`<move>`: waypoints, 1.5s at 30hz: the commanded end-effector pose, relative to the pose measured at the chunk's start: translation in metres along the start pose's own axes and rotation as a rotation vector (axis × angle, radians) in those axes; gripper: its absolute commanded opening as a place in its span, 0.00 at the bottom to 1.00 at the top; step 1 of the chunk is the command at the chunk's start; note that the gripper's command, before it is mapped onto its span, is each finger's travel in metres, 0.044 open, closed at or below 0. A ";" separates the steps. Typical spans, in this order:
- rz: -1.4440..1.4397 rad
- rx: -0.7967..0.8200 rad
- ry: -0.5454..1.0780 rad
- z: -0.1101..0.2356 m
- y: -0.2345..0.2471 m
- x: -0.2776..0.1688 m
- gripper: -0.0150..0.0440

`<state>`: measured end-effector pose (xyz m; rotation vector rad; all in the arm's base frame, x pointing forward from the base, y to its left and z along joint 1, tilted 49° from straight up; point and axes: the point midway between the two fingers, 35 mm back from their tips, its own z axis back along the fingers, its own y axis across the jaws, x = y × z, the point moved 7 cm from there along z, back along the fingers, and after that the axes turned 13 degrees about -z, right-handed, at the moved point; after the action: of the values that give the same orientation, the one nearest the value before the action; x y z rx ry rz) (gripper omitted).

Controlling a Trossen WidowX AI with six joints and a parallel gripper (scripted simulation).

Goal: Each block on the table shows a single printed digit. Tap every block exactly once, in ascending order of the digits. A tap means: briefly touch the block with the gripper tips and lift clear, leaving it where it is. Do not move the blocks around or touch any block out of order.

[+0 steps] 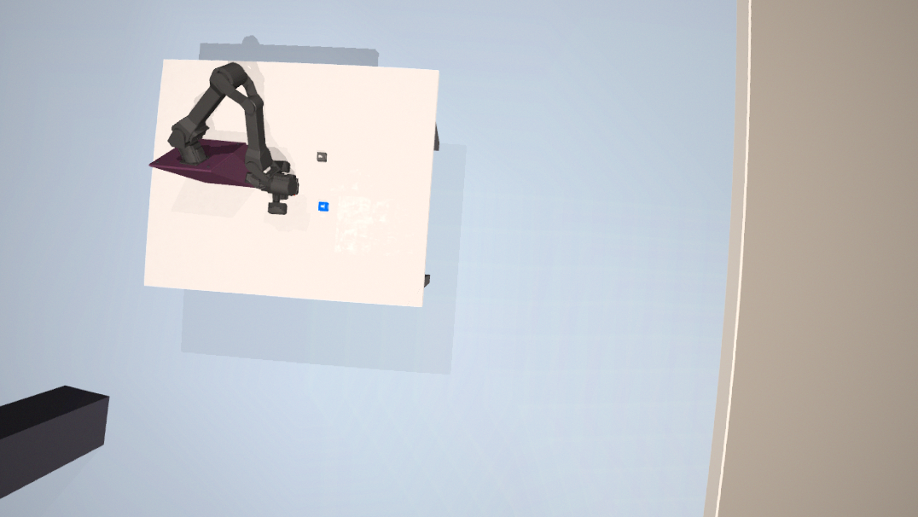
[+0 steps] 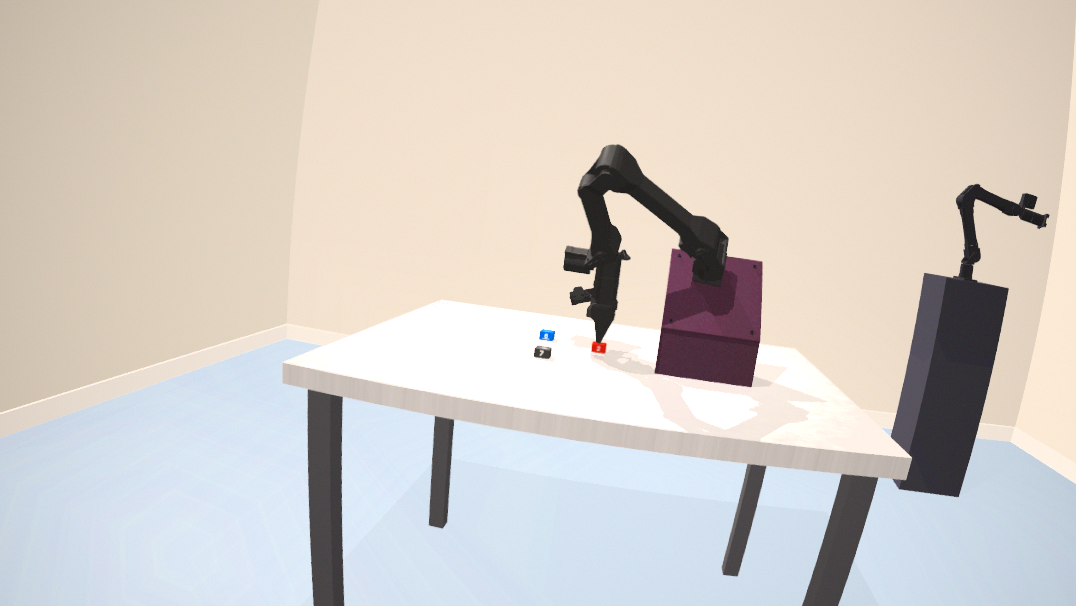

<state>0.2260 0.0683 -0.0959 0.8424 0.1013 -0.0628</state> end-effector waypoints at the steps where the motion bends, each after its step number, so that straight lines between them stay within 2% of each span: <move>1: -0.010 0.004 0.006 -0.003 -0.001 -0.002 0.29; 6: -0.009 0.002 0.005 0.025 -0.001 -0.001 0.29; 11: -0.009 0.000 0.004 0.036 -0.002 0.000 0.29; 16: -0.009 -0.004 0.003 0.100 -0.002 0.001 0.29; 18: -0.008 -0.001 0.004 0.109 -0.002 0.000 0.29; 23: -0.007 -0.002 0.004 0.110 -0.003 0.007 0.29; 34: -0.002 -0.004 0.000 0.111 -0.017 0.120 0.29; 38: -0.003 -0.001 -0.001 0.110 -0.019 0.134 0.29; 40: -0.003 -0.003 -0.002 0.096 -0.019 0.135 0.29; 43: -0.003 0.000 -0.001 0.041 -0.019 0.135 0.29; 45: -0.003 0.002 0.000 0.028 -0.018 0.133 0.29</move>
<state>0.3692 0.0118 -0.0864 0.8350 0.0650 -0.0580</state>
